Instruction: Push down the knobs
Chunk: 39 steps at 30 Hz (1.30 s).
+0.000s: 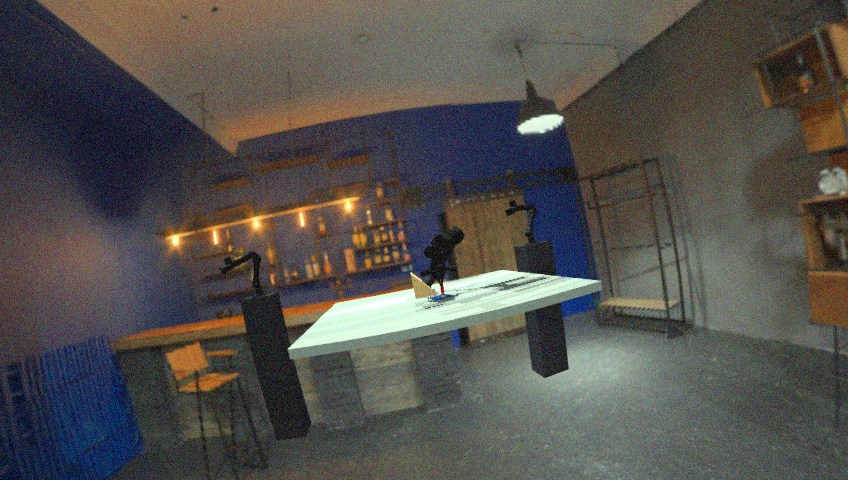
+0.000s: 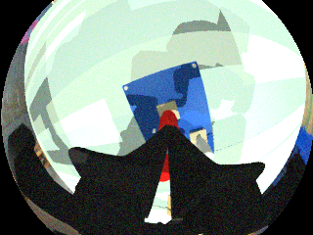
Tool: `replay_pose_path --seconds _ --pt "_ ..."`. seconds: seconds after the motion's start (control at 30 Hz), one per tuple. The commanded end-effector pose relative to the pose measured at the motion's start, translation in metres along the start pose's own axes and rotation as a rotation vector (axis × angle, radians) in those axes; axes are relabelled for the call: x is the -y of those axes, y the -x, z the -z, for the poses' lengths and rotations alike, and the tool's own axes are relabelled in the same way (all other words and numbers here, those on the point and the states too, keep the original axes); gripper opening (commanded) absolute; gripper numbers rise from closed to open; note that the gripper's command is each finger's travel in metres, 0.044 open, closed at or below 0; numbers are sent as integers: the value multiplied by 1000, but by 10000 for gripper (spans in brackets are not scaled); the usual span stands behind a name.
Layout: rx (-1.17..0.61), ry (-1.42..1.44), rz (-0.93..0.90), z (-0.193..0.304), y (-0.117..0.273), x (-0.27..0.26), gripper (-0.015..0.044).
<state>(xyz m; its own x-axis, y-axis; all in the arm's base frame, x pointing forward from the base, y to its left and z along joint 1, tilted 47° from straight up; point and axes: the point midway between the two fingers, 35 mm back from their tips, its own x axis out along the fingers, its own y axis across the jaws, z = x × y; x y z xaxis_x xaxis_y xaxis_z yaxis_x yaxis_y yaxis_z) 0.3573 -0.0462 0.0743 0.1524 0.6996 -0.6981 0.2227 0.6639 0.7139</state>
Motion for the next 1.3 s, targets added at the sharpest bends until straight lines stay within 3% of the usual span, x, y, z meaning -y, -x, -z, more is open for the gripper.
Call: replay_pose_path --seconds 0.0,1.27 --pt "-29 16 -7 0 -19 -4 0" --pt "-29 16 -7 0 -24 -4 0"
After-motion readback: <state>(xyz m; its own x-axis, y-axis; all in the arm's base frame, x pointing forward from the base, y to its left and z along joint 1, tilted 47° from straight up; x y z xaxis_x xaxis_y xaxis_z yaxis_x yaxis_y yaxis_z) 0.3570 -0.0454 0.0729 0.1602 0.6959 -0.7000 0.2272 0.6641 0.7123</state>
